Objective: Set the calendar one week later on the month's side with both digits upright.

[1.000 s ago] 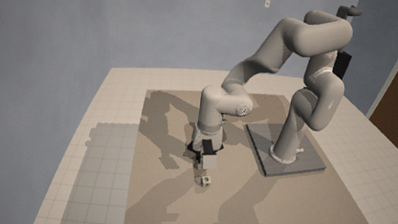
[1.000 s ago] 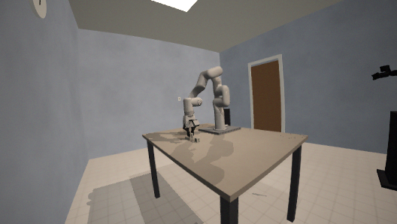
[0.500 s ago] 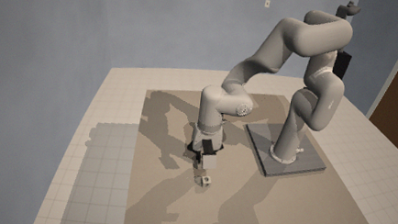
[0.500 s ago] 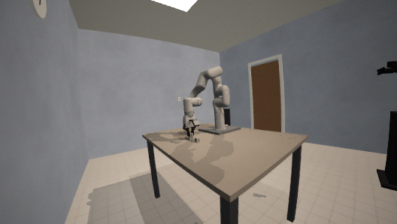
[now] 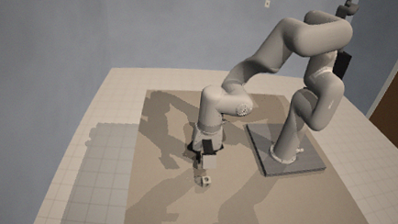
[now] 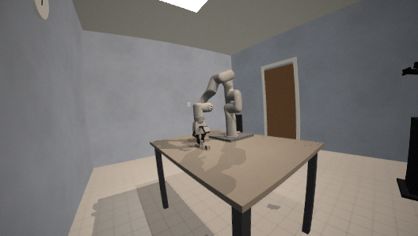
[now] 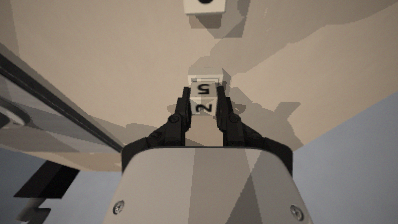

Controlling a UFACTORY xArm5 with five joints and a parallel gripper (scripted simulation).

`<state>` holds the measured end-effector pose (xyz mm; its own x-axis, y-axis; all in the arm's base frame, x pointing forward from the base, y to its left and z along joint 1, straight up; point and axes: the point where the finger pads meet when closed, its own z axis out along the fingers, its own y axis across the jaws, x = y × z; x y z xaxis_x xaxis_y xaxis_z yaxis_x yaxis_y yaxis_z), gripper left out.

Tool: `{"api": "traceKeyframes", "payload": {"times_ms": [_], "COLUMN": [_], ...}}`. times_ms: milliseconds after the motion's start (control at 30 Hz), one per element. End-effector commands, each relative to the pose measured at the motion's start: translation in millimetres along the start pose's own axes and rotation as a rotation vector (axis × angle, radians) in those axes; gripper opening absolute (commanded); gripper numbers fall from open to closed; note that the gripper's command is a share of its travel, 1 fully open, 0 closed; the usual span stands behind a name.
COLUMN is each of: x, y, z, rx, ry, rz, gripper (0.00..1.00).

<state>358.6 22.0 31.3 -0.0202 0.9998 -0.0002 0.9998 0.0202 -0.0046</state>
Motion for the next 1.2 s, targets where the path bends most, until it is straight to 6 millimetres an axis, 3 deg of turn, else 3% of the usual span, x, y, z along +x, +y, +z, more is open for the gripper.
{"api": "traceKeyframes", "payload": {"times_ms": [0,1167], "x": [0.1,0.0], "y": [1.2,1.1], "z": [-0.9,4.2], "rx": [-0.003,-0.003], "ry": [0.000,0.000], "rz": [0.000,0.000], "gripper": [0.27,0.27]}}
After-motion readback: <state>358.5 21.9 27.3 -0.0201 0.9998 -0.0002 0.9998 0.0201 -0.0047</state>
